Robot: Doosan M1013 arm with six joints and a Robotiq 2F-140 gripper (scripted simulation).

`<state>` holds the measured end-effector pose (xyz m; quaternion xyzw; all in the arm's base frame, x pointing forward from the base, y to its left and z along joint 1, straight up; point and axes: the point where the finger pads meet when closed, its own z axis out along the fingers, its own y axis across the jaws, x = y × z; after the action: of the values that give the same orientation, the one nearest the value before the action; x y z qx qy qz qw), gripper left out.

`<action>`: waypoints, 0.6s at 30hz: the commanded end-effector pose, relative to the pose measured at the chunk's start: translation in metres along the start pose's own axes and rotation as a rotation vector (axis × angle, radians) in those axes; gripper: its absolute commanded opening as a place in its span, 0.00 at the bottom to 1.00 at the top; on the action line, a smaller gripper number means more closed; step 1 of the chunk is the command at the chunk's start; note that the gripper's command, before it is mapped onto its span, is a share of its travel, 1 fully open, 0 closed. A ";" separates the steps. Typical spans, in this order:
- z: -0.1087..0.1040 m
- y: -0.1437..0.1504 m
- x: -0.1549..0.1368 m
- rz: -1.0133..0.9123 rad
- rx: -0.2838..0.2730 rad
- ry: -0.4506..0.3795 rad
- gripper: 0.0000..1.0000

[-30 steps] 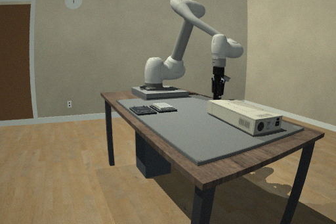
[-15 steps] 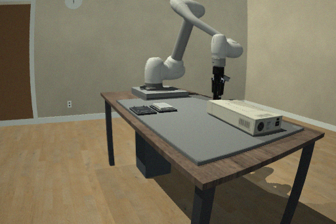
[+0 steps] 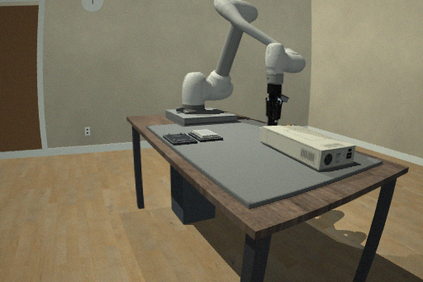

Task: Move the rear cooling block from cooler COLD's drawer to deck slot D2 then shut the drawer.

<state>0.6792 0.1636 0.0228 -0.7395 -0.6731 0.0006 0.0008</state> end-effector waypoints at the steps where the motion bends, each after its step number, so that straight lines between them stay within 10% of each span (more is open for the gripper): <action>1: 0.000 -0.005 0.001 0.008 0.002 0.003 0.34; 18: 0.000 -0.010 0.002 0.008 0.002 0.003 0.34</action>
<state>0.6737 0.1640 0.0227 -0.7395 -0.6731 0.0007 0.0009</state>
